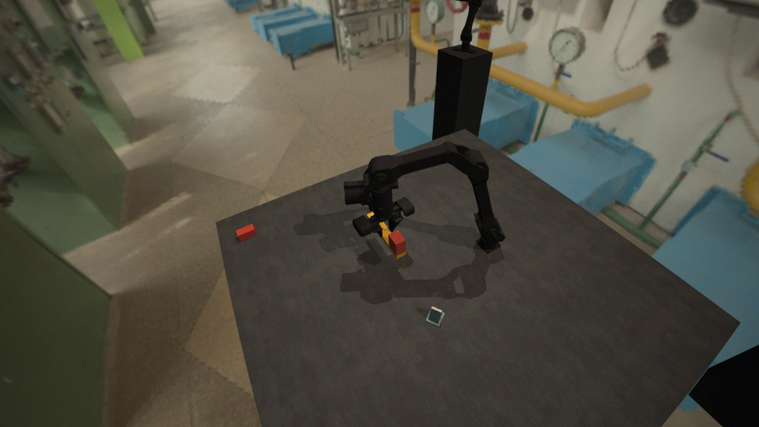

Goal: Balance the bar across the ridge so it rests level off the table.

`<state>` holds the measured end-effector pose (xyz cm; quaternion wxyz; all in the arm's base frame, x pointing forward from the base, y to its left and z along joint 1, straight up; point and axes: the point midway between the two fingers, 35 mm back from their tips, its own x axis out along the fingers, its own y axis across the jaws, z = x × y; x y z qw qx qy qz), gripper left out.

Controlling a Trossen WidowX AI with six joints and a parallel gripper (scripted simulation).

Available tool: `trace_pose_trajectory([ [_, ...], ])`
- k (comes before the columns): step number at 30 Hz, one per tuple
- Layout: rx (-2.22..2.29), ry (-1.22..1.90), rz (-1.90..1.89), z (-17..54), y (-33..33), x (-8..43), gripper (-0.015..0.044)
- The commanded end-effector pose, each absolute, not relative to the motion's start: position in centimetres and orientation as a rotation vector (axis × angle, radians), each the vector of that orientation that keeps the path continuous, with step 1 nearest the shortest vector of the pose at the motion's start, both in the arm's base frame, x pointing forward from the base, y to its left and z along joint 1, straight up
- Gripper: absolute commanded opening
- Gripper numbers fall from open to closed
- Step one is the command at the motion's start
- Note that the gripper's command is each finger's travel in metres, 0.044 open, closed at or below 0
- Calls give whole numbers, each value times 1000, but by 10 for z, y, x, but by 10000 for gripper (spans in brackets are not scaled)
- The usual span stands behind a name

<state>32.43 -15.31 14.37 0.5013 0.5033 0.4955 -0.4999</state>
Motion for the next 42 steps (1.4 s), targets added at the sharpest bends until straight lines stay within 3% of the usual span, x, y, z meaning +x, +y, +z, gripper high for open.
trace_pose_trajectory([
  [1, 1242, 1164, -1224, 150, -143, 329, 0],
  [42, 1695, 811, -1650, 152, 17, 337, 0],
])
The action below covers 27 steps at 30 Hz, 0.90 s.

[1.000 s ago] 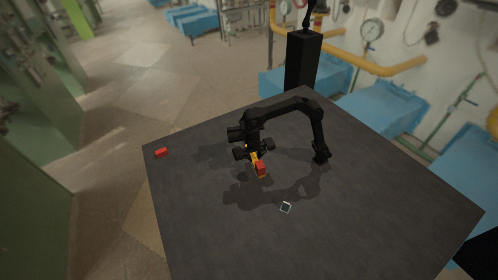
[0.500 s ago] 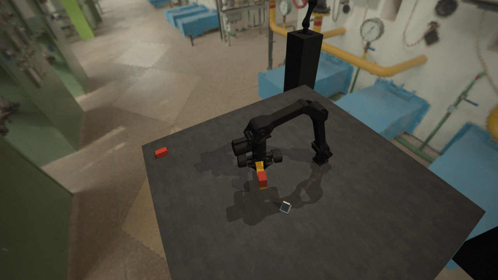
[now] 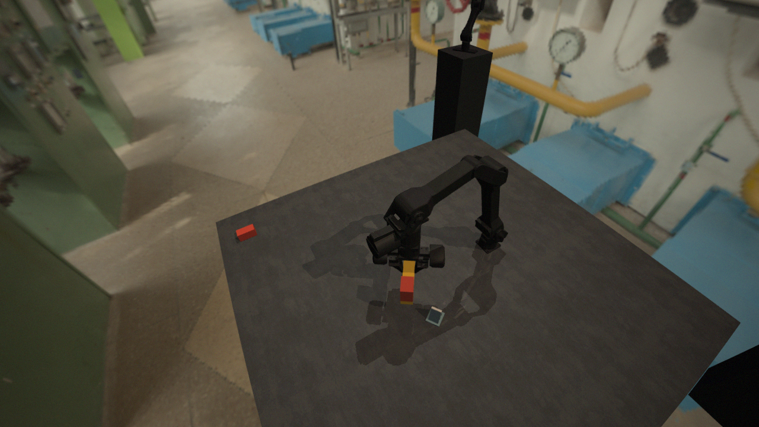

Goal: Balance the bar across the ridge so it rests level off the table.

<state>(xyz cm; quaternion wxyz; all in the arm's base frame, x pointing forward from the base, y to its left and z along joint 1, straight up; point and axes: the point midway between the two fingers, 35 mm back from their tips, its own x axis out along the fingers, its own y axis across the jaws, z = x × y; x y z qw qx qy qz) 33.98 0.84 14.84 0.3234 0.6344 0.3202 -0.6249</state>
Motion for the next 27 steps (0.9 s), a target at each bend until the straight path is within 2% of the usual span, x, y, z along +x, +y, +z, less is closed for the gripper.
trace_pose_trajectory([
  [1, 1705, 801, -1660, 152, 21, 336, 0],
  [27, 1922, 559, -1874, 152, 107, 298, 0],
])
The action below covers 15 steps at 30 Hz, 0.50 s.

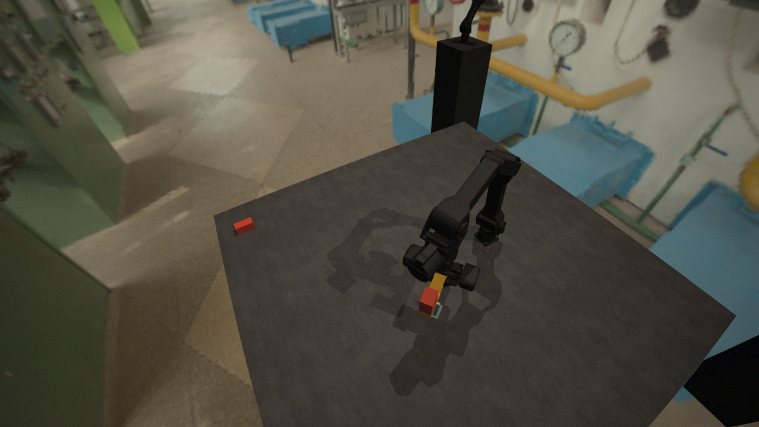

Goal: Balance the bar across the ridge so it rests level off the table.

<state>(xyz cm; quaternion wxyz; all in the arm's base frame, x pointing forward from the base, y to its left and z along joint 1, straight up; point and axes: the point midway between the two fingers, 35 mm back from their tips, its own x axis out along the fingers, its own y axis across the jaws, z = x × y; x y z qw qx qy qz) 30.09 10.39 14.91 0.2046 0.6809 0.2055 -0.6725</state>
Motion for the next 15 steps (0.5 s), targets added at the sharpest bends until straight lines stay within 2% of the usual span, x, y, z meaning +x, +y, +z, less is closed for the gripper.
trace_pose_trajectory([
  [1, 1922, 559, -1874, 151, 107, 298, 0],
  [15, 1923, 557, -1875, 131, 109, 298, 0],
])
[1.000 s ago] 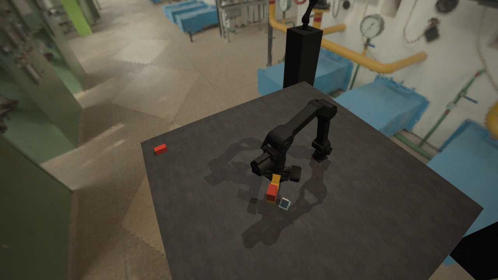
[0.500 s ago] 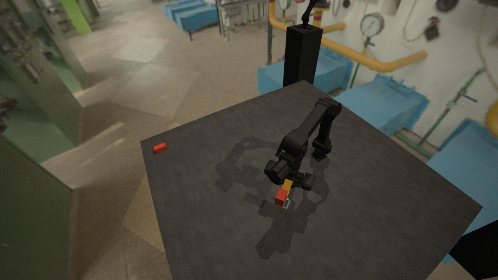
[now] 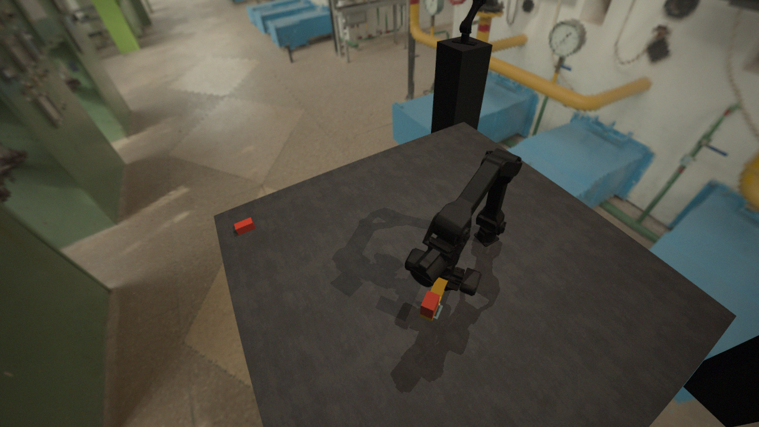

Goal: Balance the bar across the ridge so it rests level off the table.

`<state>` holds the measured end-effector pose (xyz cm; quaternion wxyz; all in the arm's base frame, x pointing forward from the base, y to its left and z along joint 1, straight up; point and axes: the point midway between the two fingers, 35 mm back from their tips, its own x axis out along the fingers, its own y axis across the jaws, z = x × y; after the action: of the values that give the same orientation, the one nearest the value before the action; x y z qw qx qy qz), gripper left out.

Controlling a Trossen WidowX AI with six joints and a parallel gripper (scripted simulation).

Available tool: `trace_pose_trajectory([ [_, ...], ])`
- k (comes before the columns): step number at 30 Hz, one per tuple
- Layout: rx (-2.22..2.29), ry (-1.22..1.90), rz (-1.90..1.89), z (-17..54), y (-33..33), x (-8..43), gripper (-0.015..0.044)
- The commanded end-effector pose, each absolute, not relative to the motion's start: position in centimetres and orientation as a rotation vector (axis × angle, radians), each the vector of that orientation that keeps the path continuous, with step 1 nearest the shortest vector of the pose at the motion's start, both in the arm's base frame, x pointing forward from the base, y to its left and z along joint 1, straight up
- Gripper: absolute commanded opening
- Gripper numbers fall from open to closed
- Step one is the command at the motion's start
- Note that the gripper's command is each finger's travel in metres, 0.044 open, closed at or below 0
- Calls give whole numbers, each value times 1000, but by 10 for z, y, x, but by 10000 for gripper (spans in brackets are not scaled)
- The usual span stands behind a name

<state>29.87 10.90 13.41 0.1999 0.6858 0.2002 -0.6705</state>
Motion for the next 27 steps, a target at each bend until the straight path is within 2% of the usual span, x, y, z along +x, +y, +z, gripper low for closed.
trace_pose_trajectory([
  [1, 1923, 557, -1875, 129, 109, 298, 0],
  [27, 1925, 555, -1876, 109, 110, 297, 0],
])
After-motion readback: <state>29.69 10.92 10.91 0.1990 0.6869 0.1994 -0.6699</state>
